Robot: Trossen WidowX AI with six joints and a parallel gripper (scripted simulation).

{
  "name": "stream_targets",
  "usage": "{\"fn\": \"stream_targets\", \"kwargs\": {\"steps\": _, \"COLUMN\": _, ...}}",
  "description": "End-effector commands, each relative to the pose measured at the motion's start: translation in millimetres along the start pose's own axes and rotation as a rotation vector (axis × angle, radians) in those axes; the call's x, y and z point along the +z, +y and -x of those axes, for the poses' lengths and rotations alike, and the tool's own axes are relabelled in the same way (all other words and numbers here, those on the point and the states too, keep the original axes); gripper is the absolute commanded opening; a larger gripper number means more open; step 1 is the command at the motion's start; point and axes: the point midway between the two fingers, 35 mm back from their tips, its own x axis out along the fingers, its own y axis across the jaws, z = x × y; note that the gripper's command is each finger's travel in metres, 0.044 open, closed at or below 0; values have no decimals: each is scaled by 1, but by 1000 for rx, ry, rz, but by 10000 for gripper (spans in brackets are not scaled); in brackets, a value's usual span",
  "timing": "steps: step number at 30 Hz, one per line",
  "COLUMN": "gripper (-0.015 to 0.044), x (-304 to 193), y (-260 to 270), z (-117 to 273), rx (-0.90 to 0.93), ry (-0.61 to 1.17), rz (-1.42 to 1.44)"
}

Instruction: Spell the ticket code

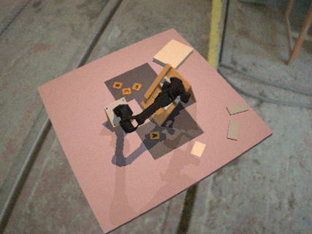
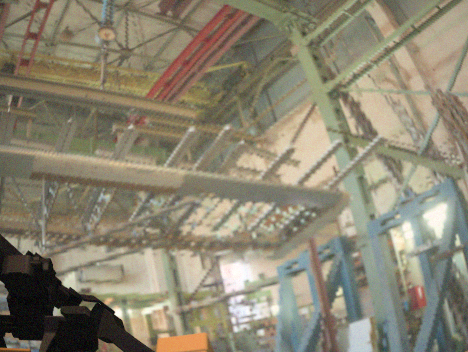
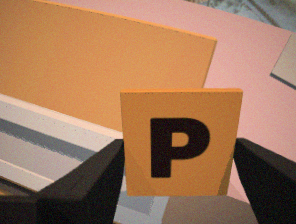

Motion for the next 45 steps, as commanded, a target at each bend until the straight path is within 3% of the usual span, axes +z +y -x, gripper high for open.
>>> {"fn": "stream_targets", "kwargs": {"steps": 1, "gripper": 0, "x": -22, "y": -27, "z": 11, "rx": -67, "ry": 33, "rz": -81}}
{"fn": "stream_targets", "kwargs": {"steps": 10, "gripper": 0, "x": -65, "y": -69, "z": 37, "rx": -200, "ry": 95, "rz": -222}}
{"fn": "stream_targets", "kwargs": {"steps": 16, "gripper": 0, "x": -69, "y": -71, "z": 39, "rx": -210, "ry": 100, "rz": -231}}
{"fn": "stream_targets", "kwargs": {"steps": 26, "gripper": 0, "x": -74, "y": -81, "z": -8, "rx": -213, "ry": 98, "rz": -231}}
{"fn": "stream_targets", "kwargs": {"steps": 45, "gripper": 0, "x": -73, "y": -79, "z": -7, "rx": -213, "ry": 98, "rz": -231}}
